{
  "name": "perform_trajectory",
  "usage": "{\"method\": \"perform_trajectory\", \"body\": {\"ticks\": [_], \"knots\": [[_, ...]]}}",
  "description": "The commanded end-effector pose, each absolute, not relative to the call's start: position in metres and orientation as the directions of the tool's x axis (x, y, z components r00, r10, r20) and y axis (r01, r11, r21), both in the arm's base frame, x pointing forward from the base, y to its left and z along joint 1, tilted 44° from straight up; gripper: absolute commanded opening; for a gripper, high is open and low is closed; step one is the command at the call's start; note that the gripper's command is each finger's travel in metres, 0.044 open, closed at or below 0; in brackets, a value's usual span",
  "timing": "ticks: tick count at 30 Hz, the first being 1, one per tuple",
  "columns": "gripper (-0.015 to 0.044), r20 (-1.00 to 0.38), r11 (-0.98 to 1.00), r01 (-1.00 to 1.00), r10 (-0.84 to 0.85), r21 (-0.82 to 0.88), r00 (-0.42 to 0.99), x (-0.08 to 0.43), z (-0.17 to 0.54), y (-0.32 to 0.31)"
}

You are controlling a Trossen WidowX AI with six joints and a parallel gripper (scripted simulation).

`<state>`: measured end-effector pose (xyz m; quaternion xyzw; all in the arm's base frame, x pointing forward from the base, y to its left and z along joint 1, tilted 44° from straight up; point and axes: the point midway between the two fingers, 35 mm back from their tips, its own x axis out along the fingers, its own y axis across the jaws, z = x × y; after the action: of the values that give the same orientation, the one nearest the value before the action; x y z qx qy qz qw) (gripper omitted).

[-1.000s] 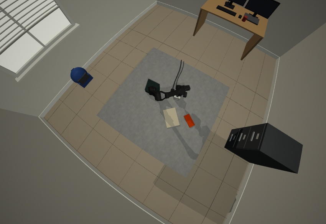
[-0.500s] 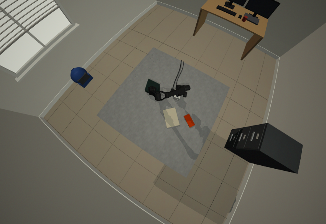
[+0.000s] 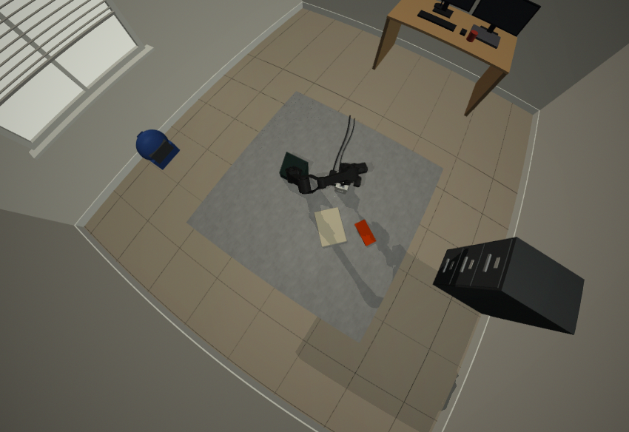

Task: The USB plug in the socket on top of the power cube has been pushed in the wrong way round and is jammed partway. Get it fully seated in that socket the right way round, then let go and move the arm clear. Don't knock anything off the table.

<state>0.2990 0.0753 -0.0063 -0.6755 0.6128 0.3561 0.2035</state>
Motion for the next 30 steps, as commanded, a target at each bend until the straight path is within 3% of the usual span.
{"method": "perform_trajectory", "body": {"ticks": [1,23,30], "knots": [[0.0,-0.734,-0.163,-0.974,-0.68,0.157,-0.004,0.2995,-0.0035,0.0787],[0.0,-0.733,-0.164,-0.974,-0.68,0.158,-0.004,0.2994,0.0056,0.0872],[0.0,-0.731,-0.088,-0.992,-0.682,0.088,-0.004,0.2992,0.0044,0.0857]]}}
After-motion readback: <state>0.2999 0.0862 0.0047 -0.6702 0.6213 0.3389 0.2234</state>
